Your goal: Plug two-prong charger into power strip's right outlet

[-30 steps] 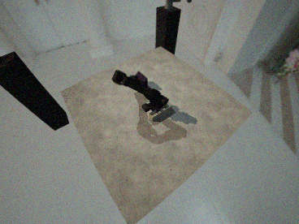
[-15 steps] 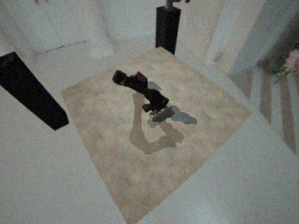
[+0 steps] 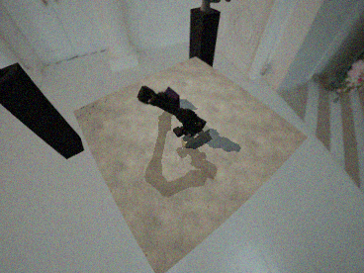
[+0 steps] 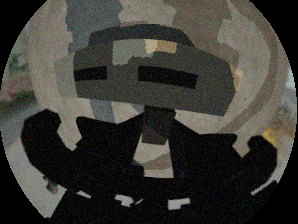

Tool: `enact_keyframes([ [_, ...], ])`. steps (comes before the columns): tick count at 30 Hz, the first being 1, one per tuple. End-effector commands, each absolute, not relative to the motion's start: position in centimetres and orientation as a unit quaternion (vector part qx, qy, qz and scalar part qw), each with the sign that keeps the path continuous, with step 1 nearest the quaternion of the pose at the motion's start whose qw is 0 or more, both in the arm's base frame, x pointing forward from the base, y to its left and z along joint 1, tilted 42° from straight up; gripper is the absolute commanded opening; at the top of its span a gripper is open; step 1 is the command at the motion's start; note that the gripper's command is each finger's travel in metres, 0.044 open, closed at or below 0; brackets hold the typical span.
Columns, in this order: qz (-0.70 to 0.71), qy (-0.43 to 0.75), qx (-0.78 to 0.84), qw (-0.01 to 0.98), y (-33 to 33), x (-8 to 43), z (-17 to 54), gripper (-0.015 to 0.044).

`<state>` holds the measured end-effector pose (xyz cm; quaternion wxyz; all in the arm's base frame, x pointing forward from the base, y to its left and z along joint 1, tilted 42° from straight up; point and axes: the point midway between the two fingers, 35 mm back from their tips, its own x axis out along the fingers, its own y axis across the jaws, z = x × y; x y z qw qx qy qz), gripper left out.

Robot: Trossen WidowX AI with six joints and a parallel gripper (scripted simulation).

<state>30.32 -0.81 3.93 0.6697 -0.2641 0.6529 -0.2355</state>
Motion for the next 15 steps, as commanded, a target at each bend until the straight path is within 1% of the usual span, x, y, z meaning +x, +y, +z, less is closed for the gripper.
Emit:
enact_keyframes([
  [1,-0.236,0.649,-0.264,0.673,-0.8,30.84,4.07,0.0],
  [15,-0.236,0.649,-0.264,0.674,-0.77,31.4,4.1,0.0],
])
